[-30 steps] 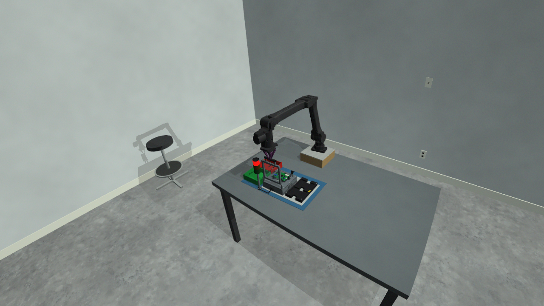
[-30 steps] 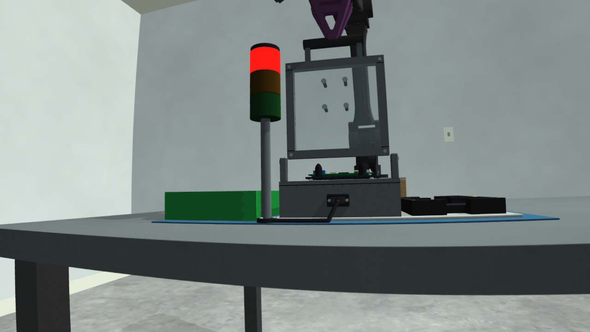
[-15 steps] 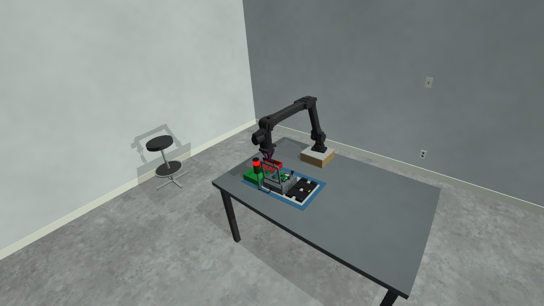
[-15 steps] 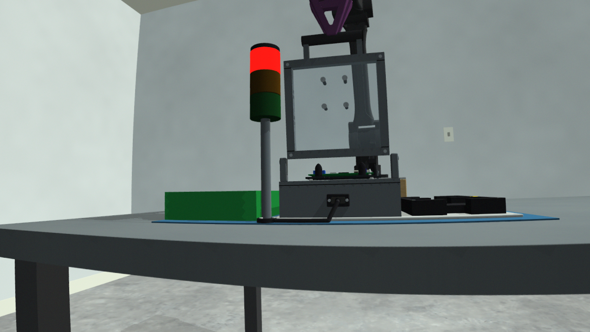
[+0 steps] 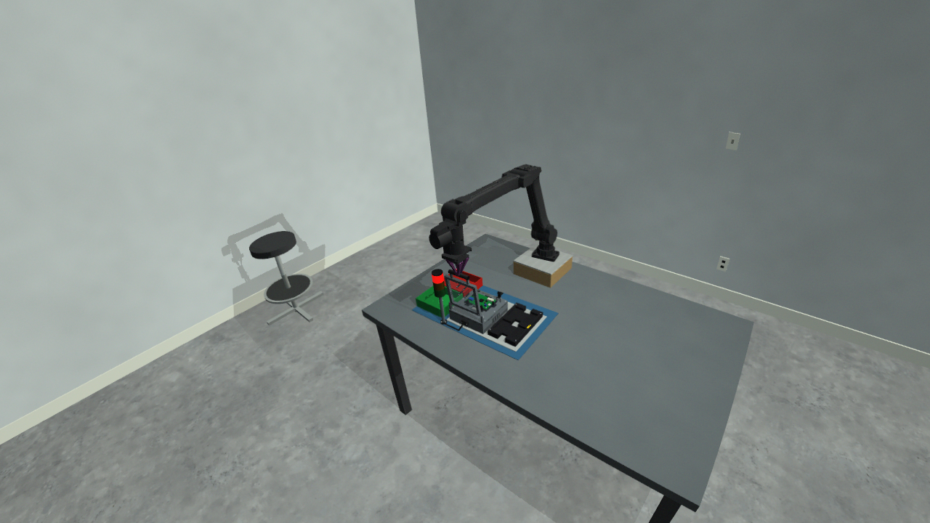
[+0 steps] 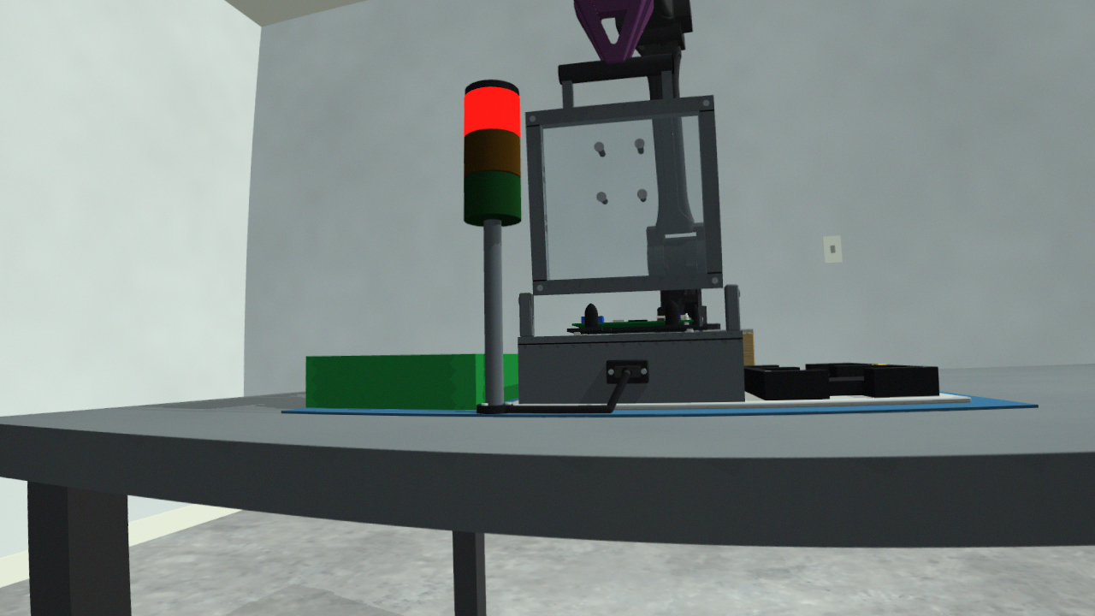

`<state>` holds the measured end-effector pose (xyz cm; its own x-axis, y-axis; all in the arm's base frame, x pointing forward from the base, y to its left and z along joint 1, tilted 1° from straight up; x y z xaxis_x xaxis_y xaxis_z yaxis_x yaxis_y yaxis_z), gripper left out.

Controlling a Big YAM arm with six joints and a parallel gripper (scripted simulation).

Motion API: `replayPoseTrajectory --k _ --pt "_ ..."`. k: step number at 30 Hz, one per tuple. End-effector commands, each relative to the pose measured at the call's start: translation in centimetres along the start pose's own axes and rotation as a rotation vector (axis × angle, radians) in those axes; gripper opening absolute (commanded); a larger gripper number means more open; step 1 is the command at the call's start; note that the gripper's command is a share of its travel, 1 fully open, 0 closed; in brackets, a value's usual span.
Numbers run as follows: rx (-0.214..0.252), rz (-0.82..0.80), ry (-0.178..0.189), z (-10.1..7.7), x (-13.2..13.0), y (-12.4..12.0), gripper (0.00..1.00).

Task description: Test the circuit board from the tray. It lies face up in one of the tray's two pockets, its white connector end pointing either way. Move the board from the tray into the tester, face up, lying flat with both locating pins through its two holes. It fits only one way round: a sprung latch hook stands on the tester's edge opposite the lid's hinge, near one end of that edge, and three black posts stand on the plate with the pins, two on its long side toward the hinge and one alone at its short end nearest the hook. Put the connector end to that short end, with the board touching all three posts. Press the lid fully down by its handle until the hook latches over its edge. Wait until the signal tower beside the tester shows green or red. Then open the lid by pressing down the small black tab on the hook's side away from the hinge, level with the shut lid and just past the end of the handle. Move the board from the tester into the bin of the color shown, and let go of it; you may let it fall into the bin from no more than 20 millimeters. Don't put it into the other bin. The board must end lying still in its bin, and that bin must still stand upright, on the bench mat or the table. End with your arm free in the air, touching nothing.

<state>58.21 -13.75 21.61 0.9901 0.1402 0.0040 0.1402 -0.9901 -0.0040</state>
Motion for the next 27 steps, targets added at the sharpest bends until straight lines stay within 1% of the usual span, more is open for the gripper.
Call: replayPoseTrajectory --k 1,23,24,26,27 --pt "-0.026 0.000 0.050 -0.37 2.79 0.72 0.00" --pt "-0.026 0.000 0.050 -0.36 2.80 0.72 0.00" --pt "-0.026 0.000 0.050 -0.36 2.80 0.72 0.48" --pt "-0.025 0.000 0.050 -0.36 2.80 0.71 0.48" --pt "-0.021 0.000 0.040 -0.35 2.58 0.62 0.48"
Point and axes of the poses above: the point where the finger pads meet when closed, its own z axis out along the fingers, its own x axis across the jaws, y = z × x, the point moved 2 cm from there along -z, back along the fingers, and after that the axes turned 15 degrees about -z, right-handed, at the moved point
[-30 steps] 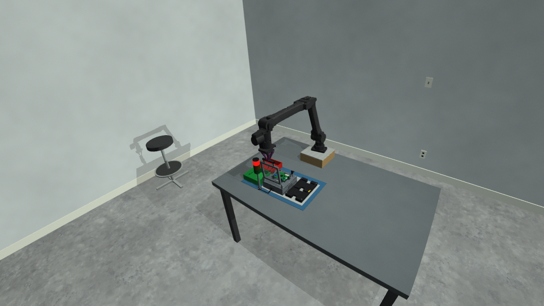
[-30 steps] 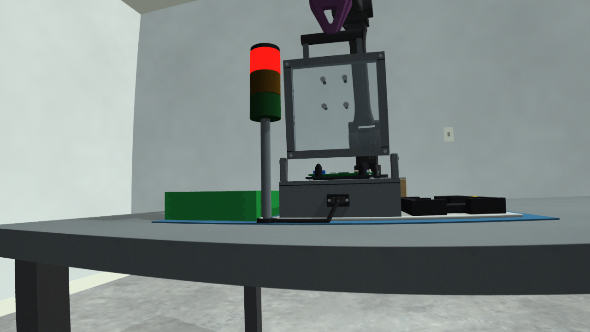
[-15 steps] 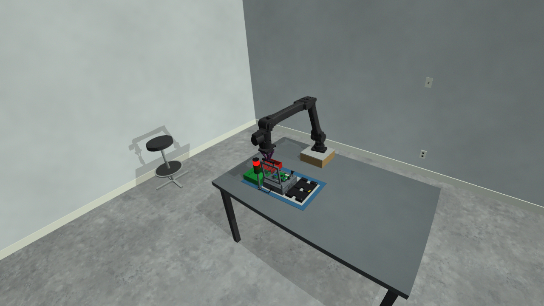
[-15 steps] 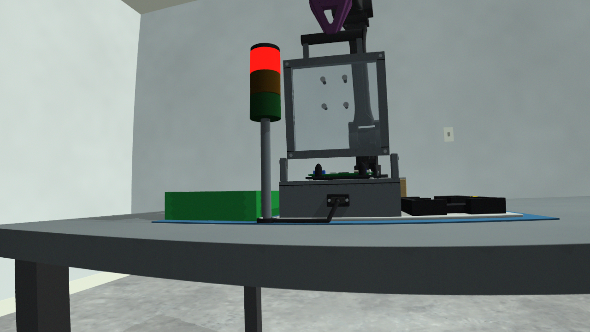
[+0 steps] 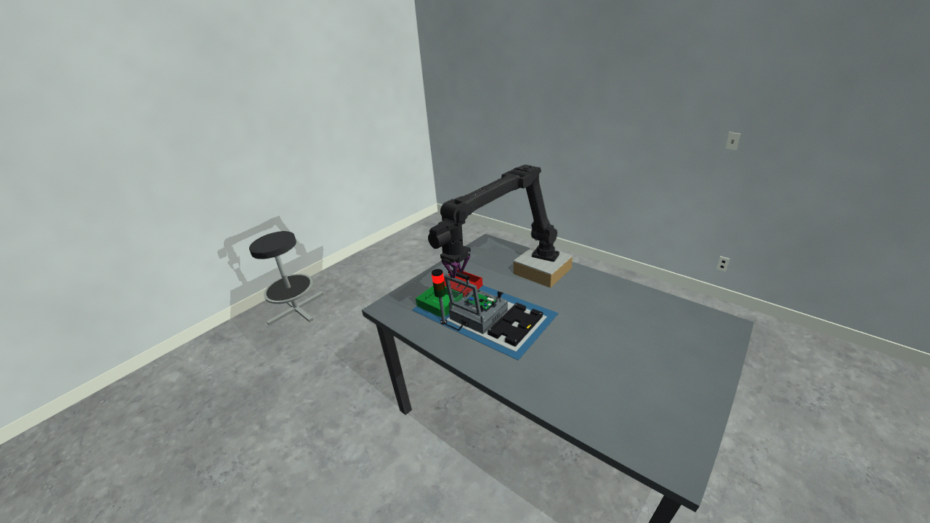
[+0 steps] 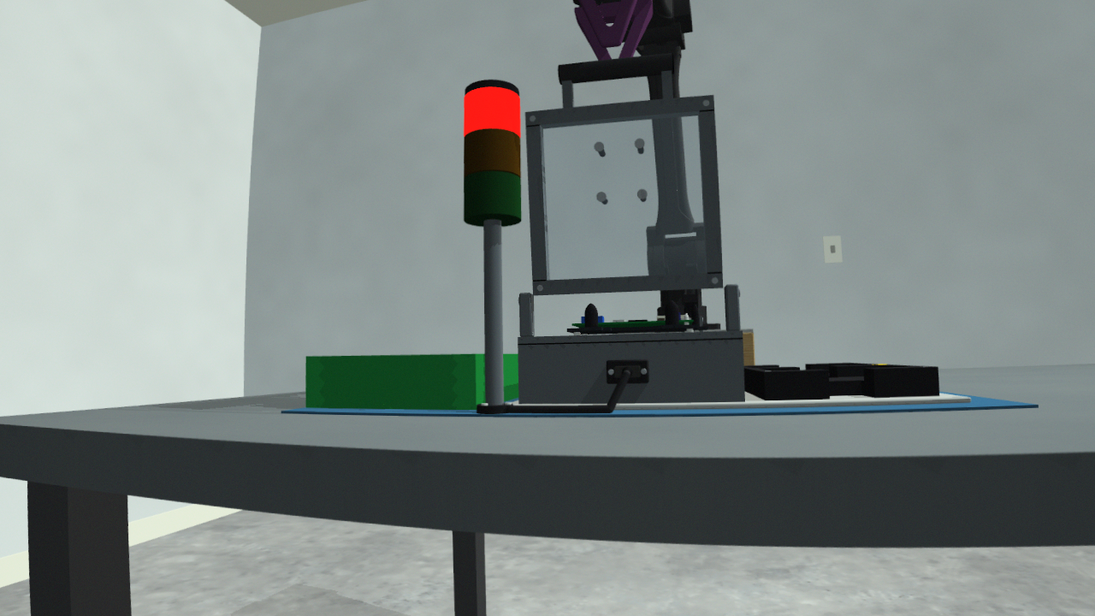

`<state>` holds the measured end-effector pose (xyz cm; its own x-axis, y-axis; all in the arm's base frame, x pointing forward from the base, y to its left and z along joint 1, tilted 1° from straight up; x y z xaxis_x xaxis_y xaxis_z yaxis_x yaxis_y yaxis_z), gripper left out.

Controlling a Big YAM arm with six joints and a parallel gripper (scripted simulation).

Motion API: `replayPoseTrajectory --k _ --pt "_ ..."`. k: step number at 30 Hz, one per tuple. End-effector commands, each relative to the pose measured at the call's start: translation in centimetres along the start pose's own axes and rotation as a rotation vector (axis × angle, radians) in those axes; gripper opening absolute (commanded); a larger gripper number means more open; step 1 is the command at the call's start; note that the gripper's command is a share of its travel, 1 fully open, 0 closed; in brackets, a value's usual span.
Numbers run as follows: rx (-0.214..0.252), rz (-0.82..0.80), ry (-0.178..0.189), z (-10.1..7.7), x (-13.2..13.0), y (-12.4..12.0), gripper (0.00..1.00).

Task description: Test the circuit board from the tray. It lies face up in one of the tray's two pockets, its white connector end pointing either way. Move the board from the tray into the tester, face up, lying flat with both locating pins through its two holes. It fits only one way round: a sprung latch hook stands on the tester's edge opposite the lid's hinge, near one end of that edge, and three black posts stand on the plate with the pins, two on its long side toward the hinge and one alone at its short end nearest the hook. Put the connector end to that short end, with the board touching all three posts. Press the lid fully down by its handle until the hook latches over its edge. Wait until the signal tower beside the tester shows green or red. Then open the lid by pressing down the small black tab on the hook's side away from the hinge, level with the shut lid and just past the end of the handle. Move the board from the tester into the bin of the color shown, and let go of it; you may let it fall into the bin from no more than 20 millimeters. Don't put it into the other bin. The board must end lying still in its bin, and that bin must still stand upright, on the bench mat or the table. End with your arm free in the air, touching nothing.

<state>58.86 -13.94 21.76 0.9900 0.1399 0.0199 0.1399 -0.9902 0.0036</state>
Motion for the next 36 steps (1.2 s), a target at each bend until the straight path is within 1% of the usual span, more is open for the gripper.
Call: replayPoseTrajectory --k 1,2,31,32,34,36 --pt "-0.001 -0.001 -0.008 1.0 1.2 0.1 0.48" --pt "0.001 0.000 -0.013 1.2 1.0 0.0 0.48" --pt "0.001 0.000 -0.013 1.2 1.0 0.0 0.48" --pt "0.000 0.000 -0.010 0.9 1.1 0.0 0.48" --pt "-0.009 -0.001 0.012 -0.4 1.7 0.2 0.48" --pt "-0.009 -0.001 0.012 -0.8 1.6 0.2 0.48"
Point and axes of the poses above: the point where the finger pads meet when closed, its own z axis out along the fingers, its own x axis across the jaws, y = z × x, the point moved 2 cm from there along -z, back along the fingers, and after that the axes turned 15 degrees about -z, right-handed, at the moved point
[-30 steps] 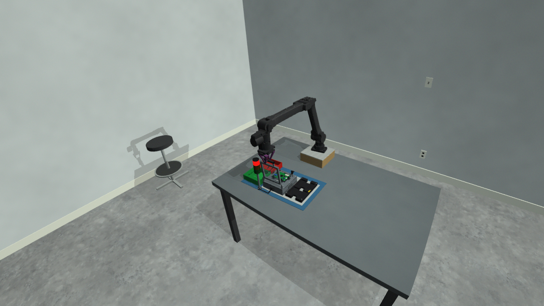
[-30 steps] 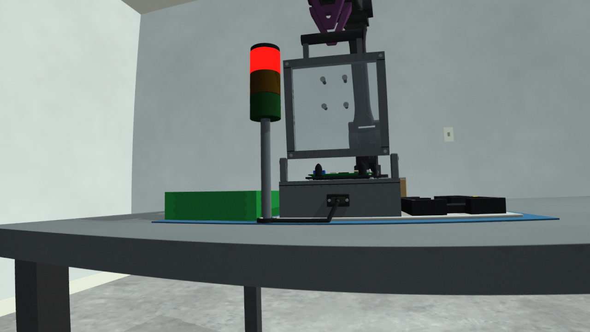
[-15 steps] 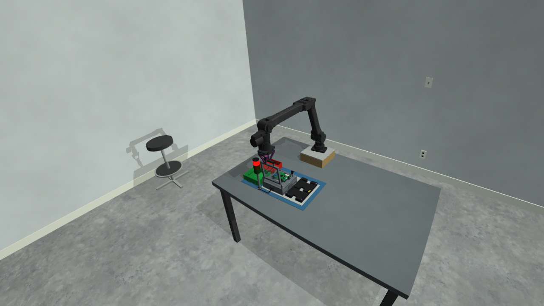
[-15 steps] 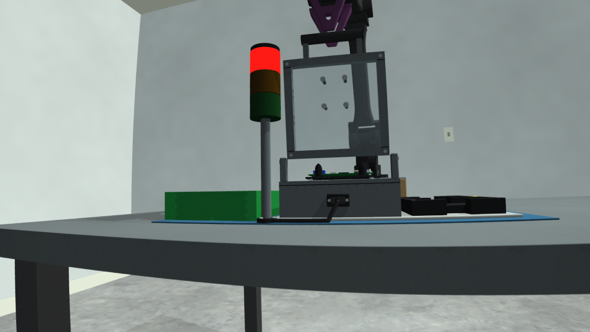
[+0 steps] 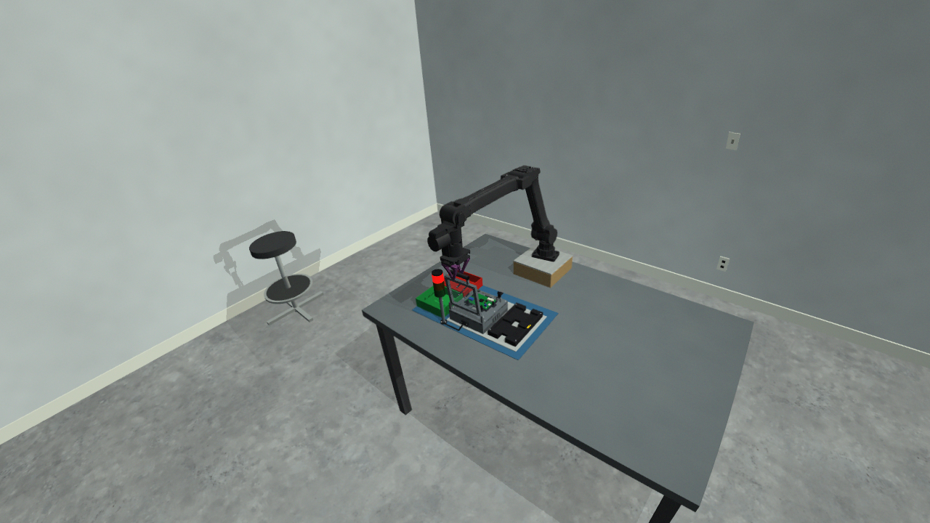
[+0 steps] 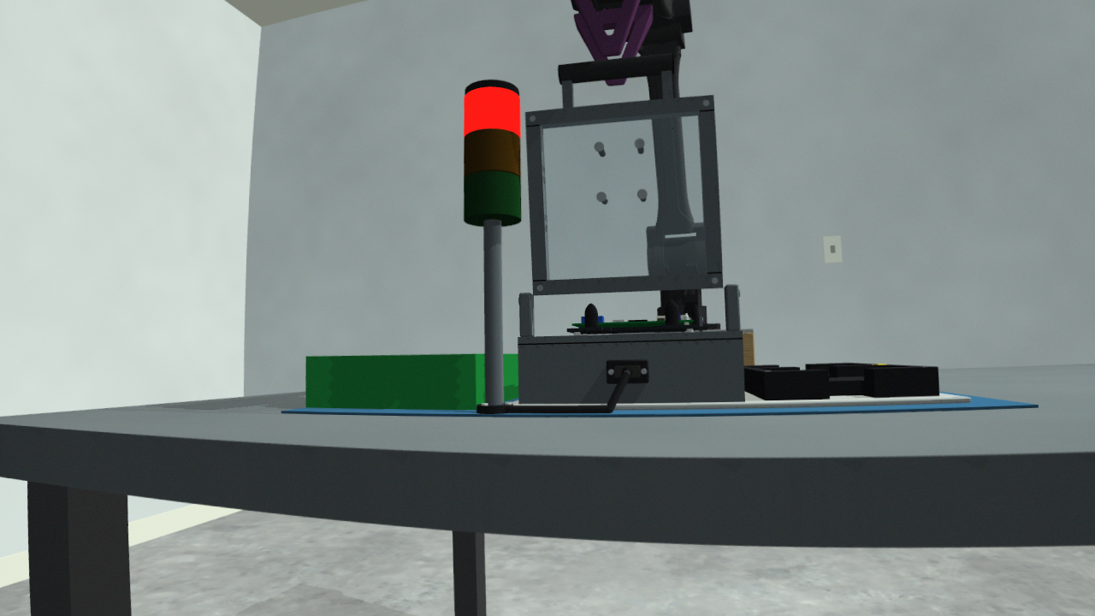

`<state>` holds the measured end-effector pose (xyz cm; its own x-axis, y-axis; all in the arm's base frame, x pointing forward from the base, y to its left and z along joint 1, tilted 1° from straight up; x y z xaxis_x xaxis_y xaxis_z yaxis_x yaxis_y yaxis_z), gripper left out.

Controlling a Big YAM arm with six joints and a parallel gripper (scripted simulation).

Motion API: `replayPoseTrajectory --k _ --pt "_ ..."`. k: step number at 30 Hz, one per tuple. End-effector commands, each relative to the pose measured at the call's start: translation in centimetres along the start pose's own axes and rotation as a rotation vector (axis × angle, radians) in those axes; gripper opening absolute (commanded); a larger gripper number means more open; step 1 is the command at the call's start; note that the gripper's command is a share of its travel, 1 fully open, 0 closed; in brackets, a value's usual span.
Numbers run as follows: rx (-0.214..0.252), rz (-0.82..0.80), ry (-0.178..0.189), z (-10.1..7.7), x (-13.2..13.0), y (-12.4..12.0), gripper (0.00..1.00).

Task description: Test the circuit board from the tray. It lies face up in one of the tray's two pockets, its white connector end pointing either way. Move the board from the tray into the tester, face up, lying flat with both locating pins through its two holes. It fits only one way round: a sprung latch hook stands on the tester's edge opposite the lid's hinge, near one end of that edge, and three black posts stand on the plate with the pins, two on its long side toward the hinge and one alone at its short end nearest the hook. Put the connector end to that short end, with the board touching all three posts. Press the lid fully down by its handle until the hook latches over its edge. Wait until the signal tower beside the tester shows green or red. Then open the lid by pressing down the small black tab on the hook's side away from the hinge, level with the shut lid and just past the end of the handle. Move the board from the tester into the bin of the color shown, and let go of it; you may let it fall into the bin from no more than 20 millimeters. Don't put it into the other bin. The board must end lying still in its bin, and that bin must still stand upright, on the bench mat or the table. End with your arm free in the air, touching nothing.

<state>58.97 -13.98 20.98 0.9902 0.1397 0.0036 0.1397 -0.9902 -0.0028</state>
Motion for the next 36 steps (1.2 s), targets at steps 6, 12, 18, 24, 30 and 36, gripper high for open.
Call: replayPoseTrajectory --k 6,12,18,24,30,36 --pt "-0.015 -0.001 0.028 -3.1 1.5 0.2 0.48" --pt "-0.015 -0.001 0.028 -5.8 1.3 0.1 0.48" --pt "-0.015 -0.001 0.027 -7.6 1.2 0.1 0.48" --pt "-0.017 0.000 0.034 -7.8 1.4 0.2 0.48" --pt "-0.016 0.000 0.029 -7.6 1.3 0.1 0.92" --pt "-0.016 0.000 0.029 -7.6 1.3 0.1 0.92"
Point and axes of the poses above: the point where the finger pads meet when closed, its own z axis out along the fingers, its own x axis across the jaws, y = z × x, the point moved 2 cm from there along -z, back along the fingers, and after that the axes turned 15 degrees about -z, right-handed, at the moved point
